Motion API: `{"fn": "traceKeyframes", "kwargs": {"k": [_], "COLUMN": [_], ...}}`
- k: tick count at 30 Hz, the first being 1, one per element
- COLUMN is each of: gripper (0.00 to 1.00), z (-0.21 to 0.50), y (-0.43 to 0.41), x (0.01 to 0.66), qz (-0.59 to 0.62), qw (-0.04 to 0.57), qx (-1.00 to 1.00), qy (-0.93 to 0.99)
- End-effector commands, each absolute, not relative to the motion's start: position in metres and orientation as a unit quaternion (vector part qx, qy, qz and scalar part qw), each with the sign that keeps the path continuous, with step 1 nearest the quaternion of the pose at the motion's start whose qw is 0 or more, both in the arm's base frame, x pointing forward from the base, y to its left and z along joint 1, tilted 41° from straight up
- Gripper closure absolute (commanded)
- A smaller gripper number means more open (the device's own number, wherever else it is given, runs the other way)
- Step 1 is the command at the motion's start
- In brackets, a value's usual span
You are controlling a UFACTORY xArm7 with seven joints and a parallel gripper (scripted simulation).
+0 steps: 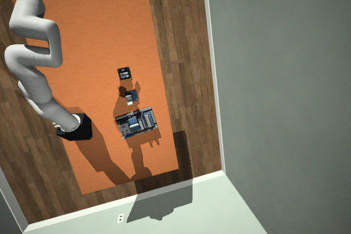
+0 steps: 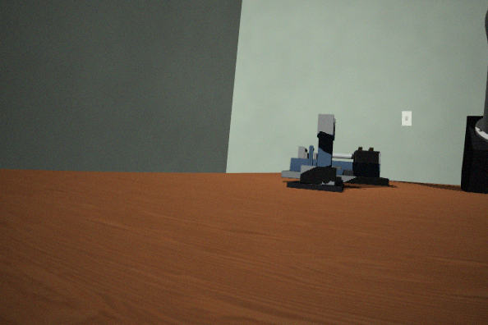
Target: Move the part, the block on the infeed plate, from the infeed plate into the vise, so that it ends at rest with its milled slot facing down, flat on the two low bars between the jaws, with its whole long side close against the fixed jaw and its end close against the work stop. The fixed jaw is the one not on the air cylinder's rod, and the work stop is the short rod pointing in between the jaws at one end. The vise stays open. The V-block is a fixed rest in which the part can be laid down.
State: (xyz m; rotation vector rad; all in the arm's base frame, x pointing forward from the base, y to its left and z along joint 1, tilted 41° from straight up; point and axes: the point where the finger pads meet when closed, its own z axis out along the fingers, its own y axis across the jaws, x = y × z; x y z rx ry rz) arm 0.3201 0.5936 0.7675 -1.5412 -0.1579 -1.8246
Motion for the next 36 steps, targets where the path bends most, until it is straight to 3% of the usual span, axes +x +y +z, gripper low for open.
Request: {"fn": "traceKeyframes", "kwargs": {"k": [1, 21, 36], "gripper": [0.0, 0.0, 0.0], "z": [0.77, 0.768, 0.676], "y": [0.592, 0.593, 0.596], "x": [0.319, 0.321, 0.387], "qz": [-0.71, -0.712, -0.732], "qw": [0.366, 0.362, 0.242], "qx": [-0.598, -0.597, -0.587], "qy": [-0.06, -0.067, -0.247]}}
